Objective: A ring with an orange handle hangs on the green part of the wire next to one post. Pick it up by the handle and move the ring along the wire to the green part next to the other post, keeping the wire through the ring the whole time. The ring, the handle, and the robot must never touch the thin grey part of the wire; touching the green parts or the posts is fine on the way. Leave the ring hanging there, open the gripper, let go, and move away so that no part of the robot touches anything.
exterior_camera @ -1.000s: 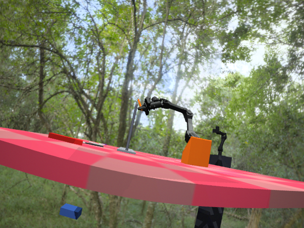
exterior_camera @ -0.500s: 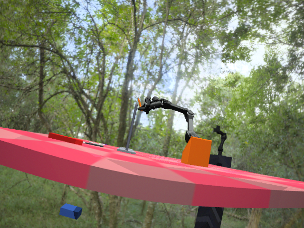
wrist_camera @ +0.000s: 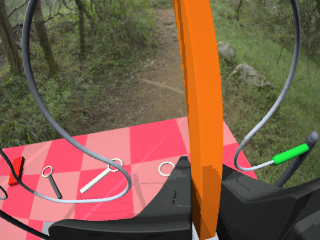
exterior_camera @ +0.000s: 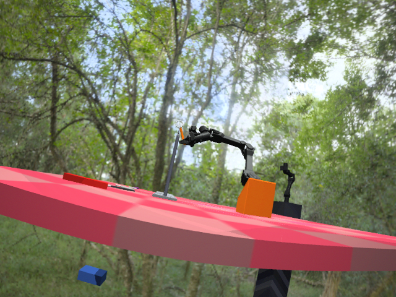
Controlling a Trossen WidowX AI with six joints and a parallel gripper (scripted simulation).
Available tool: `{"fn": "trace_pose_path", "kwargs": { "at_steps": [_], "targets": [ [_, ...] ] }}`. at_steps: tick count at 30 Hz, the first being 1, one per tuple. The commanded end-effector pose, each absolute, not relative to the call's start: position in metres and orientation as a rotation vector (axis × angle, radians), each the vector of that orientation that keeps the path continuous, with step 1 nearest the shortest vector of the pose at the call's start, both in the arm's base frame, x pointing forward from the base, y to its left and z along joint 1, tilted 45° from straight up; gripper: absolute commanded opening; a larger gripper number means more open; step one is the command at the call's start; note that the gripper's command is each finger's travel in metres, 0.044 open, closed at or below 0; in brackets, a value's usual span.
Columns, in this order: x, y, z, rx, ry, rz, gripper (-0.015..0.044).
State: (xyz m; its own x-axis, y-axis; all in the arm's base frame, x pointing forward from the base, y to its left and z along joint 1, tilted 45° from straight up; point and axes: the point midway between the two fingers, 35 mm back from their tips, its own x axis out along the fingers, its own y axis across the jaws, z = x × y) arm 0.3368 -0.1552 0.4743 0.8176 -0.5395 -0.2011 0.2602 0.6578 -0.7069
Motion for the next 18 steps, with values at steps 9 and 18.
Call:
{"fn": "trace_pose_path", "kwargs": {
  "at_steps": [9, 18],
  "targets": [
    [0.3325, -0.157, 0.4814, -0.864, 0.404, -0.501, -0.015],
    [0.332, -0.1591, 0.4841, -0.976, 0.4, -0.52, -0.015]
  ]
}}
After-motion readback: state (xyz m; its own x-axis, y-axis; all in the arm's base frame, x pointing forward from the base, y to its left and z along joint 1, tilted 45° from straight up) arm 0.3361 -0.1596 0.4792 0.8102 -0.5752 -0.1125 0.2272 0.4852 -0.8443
